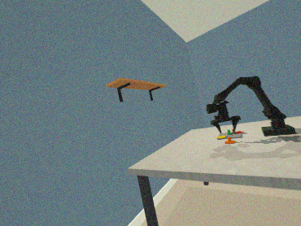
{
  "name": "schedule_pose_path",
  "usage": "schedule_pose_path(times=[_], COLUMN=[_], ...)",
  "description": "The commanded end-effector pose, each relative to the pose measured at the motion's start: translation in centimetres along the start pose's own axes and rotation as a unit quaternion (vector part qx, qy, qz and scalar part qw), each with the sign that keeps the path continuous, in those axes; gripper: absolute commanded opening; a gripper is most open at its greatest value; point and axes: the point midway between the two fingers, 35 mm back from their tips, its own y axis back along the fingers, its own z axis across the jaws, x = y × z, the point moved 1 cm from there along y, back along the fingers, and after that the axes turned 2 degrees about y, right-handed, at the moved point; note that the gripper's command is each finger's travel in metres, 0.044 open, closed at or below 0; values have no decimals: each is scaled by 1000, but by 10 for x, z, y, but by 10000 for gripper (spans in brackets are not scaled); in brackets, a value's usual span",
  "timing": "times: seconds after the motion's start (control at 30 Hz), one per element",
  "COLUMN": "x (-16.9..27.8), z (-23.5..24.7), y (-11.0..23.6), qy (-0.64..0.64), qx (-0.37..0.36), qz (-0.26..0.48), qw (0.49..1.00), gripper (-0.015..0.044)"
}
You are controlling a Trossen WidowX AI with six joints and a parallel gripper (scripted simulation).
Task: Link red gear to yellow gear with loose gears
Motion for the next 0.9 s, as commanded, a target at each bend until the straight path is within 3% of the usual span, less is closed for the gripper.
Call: schedule_pose_path(times=[0.0, 0.87], x=[1, 1], z=[1, 0], y=[-1, -47], qy=[-11, -11], qx=[-1, -1], qz=[2, 2], qw=[1000, 1000], gripper=[440, 440])
